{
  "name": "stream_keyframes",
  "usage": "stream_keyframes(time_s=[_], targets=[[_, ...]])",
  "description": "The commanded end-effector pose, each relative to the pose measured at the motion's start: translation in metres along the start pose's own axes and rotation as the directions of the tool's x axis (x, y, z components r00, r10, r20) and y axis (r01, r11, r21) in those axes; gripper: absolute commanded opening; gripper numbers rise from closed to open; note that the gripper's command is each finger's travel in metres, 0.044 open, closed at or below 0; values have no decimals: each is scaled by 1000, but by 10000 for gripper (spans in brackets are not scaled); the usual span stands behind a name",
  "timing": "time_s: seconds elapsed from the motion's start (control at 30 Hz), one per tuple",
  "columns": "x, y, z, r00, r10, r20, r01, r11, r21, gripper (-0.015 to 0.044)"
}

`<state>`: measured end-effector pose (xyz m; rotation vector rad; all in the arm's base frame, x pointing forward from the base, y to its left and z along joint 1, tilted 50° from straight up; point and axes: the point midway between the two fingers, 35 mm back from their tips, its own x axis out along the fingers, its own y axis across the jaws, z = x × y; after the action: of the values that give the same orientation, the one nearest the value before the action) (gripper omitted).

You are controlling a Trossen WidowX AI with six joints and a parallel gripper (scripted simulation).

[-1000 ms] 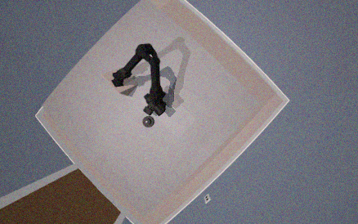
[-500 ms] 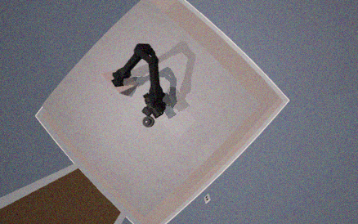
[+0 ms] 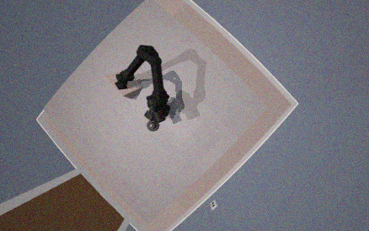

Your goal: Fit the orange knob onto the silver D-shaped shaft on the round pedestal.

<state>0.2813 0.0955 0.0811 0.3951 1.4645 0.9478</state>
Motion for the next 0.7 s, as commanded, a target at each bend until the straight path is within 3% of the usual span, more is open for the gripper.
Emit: stream_keyframes(time_s=[0.0,0.3,0.67], targets=[[-17,-2,1,1000,-3,4,3,1000,-3,0],[-43,-1,0,1000,7,4,-7,1000,-4,0],[-39,-18,4,1000,5,10,-5,1000,13,0]])
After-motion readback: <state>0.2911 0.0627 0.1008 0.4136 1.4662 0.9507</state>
